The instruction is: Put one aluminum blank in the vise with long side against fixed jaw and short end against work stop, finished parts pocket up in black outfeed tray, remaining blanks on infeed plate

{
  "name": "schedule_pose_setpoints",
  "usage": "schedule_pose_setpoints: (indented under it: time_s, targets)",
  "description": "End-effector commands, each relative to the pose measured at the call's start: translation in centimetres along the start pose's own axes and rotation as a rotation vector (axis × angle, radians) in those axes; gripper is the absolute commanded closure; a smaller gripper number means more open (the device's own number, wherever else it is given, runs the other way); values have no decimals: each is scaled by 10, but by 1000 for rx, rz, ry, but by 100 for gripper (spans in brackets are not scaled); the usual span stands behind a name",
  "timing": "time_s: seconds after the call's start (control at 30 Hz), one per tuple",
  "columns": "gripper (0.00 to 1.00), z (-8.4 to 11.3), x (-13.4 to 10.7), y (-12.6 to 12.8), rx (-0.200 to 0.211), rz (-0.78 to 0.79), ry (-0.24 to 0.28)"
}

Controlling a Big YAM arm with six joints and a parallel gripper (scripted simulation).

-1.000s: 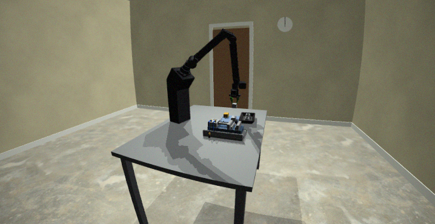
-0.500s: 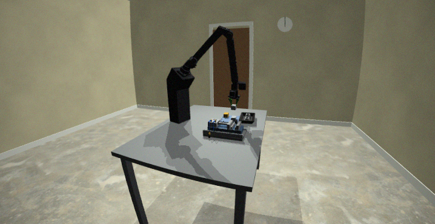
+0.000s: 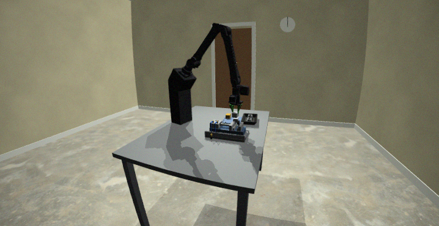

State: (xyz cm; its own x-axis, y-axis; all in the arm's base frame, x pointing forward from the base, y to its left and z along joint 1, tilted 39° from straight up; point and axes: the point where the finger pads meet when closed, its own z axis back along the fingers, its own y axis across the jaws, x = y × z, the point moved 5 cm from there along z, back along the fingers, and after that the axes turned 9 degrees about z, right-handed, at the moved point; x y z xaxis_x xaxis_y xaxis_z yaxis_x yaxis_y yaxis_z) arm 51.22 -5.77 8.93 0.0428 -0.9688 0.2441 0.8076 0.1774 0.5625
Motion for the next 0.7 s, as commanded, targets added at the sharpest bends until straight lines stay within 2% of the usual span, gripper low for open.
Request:
schedule_pose_setpoints:
  time_s: [0.0, 0.17, 0.3, 0.47, 0.67]
  targets:
    - [100, 16, 23, 21, 42, 51, 3]
    - [100, 17, 73, 27, 44, 41, 0]
    - [100, 15, 98, 28, 41, 36, 1]
    - [100, 8, 108, 24, 25, 33, 8]
    - [100, 3, 101, 19, 13, 41, 20]
